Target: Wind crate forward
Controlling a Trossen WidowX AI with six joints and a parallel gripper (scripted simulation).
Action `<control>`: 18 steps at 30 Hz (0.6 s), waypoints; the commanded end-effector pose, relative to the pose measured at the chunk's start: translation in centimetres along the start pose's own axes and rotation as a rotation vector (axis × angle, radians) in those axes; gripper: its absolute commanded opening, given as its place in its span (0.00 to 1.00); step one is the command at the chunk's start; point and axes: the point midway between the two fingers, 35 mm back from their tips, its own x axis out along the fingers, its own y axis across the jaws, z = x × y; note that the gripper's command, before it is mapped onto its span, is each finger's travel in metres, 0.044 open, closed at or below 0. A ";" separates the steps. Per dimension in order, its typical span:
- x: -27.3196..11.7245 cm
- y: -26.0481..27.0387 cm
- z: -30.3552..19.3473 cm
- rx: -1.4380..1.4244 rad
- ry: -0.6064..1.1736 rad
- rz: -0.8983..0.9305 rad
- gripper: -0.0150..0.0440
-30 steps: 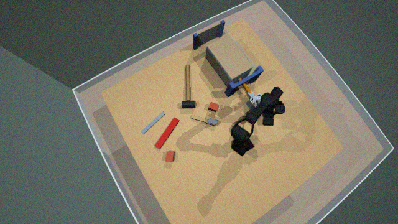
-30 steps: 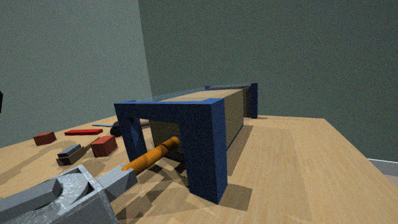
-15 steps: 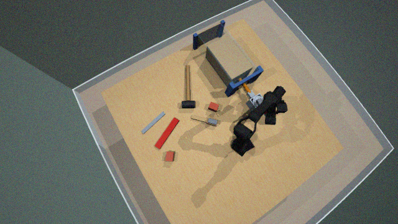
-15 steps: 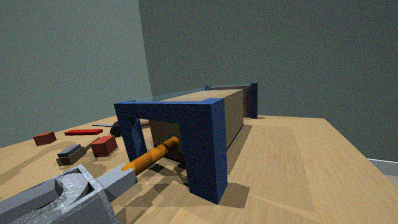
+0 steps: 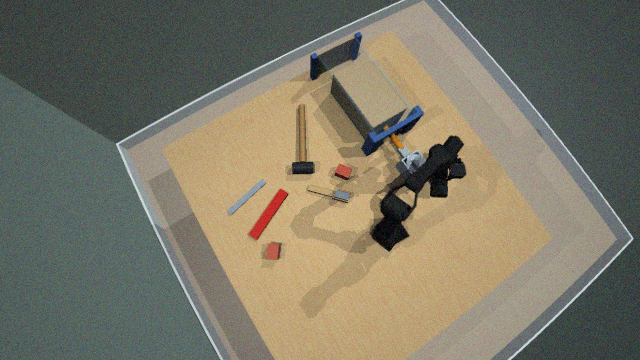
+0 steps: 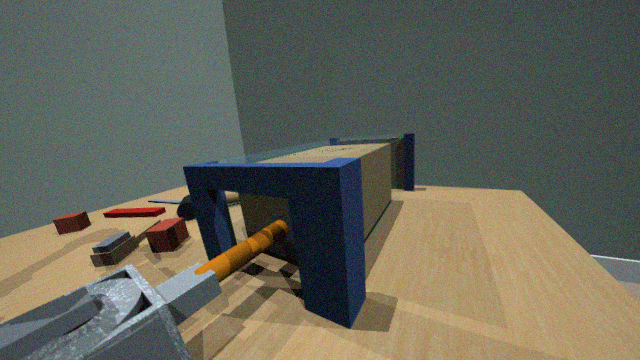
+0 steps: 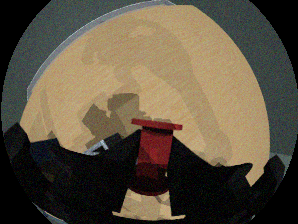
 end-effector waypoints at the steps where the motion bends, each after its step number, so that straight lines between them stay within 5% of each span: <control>1: 0.5 1.7 0.9 0.004 -0.010 0.021 0.25; 18: 0.9 4.2 2.0 0.004 -0.011 0.024 0.25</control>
